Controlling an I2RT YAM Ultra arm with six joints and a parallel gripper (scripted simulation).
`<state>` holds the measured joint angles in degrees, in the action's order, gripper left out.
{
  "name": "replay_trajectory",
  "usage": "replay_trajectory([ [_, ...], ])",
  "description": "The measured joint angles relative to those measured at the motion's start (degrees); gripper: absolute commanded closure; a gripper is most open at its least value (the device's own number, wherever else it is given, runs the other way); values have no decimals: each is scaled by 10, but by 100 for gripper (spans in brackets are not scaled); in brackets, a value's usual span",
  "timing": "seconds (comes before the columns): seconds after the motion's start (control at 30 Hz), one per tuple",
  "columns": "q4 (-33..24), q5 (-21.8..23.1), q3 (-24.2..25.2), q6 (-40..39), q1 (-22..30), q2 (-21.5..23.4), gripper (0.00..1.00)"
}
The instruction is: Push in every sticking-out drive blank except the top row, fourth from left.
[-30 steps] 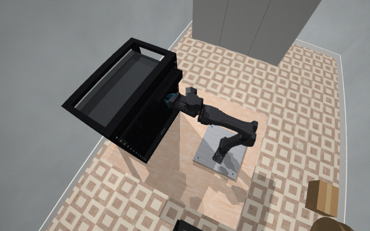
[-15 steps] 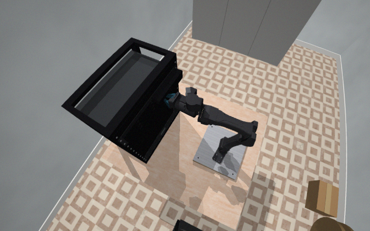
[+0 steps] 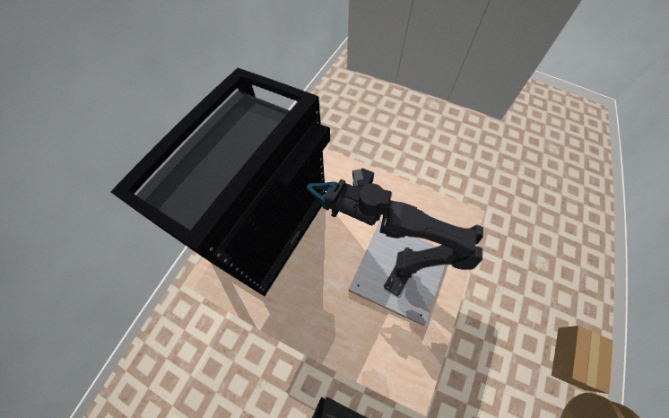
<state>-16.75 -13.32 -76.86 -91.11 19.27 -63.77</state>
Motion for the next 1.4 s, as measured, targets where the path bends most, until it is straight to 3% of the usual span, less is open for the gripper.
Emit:
replay_trajectory([
  [0.23, -17, -23, 4, 0, 21, 50, 100],
  [0.7, -66, -15, -19, 0, -3, 62, 100],
  [0.83, -50, -2, -30, 0, -21, 35, 100],
  [1.07, -15, 21, -50, 0, -44, -57, 100],
  [1.4, -6, 29, -60, 0, -44, -50, 100],
])
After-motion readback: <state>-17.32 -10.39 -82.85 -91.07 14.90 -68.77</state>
